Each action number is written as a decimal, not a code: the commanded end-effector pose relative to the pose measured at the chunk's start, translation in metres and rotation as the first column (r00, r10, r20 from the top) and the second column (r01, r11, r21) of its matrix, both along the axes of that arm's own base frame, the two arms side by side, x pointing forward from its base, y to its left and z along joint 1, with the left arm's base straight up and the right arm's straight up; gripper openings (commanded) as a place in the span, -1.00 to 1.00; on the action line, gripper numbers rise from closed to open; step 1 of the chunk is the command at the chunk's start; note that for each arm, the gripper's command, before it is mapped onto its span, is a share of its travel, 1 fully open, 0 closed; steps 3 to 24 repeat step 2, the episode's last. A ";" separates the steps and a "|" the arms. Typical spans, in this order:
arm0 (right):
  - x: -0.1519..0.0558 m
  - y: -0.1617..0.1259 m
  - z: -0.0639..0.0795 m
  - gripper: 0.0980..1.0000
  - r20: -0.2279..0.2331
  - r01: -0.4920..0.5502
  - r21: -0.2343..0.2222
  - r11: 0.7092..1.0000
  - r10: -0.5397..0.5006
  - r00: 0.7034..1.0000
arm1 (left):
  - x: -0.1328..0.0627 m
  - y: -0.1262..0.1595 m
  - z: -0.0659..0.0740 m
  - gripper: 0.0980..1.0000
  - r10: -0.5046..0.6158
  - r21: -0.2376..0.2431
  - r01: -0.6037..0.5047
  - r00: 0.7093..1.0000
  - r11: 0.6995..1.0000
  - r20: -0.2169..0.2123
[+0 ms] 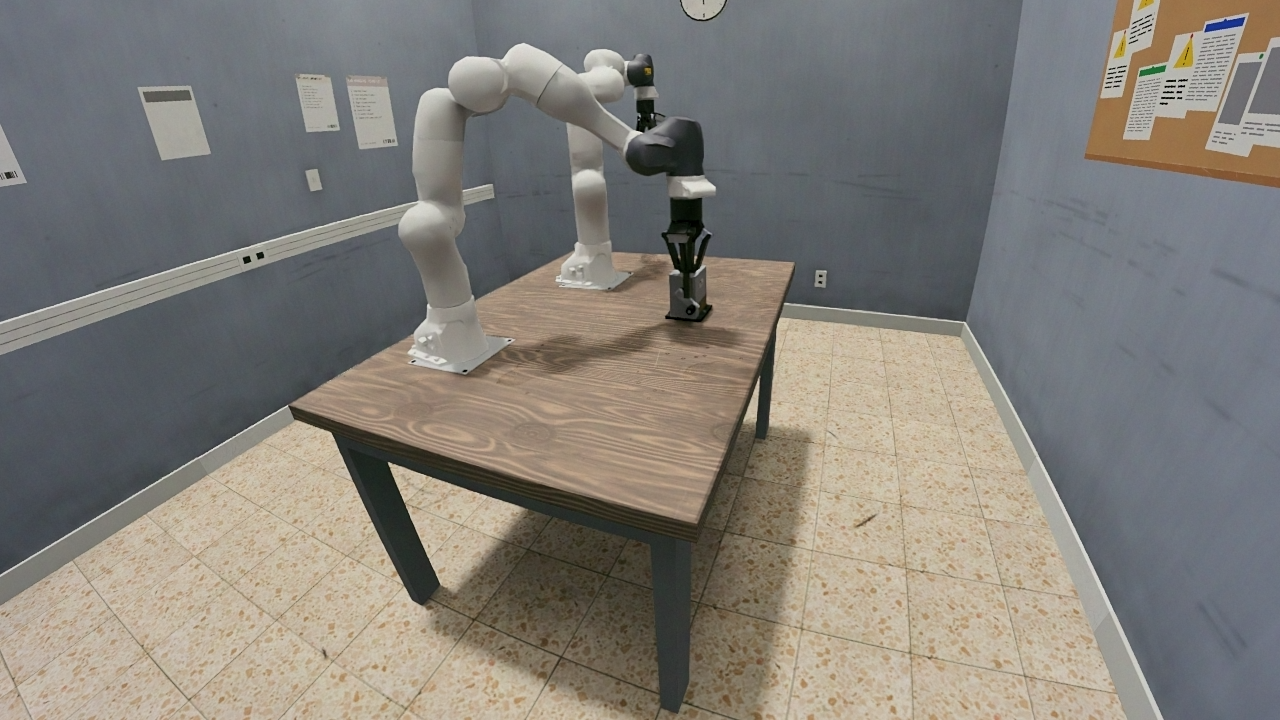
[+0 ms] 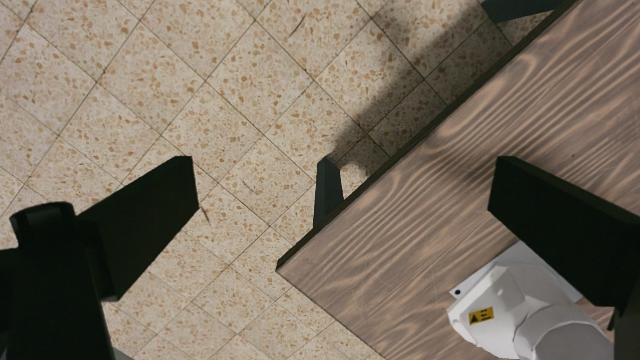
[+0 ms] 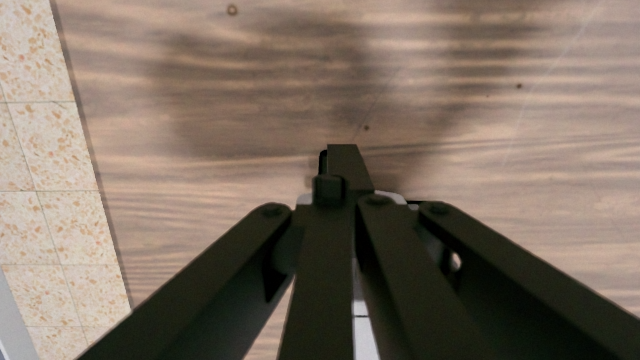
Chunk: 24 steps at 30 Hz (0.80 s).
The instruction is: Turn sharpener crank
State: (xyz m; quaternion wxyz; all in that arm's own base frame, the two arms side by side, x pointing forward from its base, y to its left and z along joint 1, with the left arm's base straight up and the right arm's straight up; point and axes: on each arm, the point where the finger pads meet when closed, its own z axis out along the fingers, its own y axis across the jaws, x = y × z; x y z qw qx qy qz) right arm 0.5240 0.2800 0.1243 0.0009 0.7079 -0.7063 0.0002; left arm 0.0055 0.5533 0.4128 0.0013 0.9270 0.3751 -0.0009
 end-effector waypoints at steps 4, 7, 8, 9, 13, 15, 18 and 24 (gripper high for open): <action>0.000 0.001 0.002 -1.00 0.001 0.002 0.001 1.000 -0.002 1.000 | 0.000 0.001 0.000 1.00 0.007 0.003 -0.007 1.000 1.000 0.001; 0.000 0.001 0.002 -1.00 0.001 0.002 0.001 1.000 -0.002 1.000 | 0.000 0.001 0.000 1.00 0.007 0.003 -0.007 1.000 1.000 0.001; 0.000 0.001 0.002 -1.00 0.001 0.002 0.001 1.000 -0.002 1.000 | 0.000 0.001 0.000 1.00 0.007 0.003 -0.007 1.000 1.000 0.001; 0.000 0.001 0.002 -1.00 0.001 0.002 0.001 1.000 -0.002 1.000 | 0.000 0.001 0.000 1.00 0.007 0.003 -0.007 1.000 1.000 0.001; 0.000 0.001 0.002 -1.00 0.001 0.002 0.001 1.000 -0.002 1.000 | 0.000 0.001 0.000 1.00 0.007 0.003 -0.007 1.000 1.000 0.001; 0.000 0.001 0.002 -1.00 0.001 0.002 0.001 1.000 -0.002 1.000 | 0.000 0.001 0.000 1.00 0.007 0.003 -0.007 1.000 1.000 0.001; 0.000 0.001 0.002 -1.00 0.001 0.002 0.001 1.000 -0.002 1.000 | 0.000 0.001 0.000 1.00 0.007 0.003 -0.007 1.000 1.000 0.001; 0.000 0.001 0.002 -1.00 0.001 0.002 0.001 1.000 -0.002 1.000 | 0.000 0.001 0.000 1.00 0.007 0.003 -0.007 1.000 1.000 0.001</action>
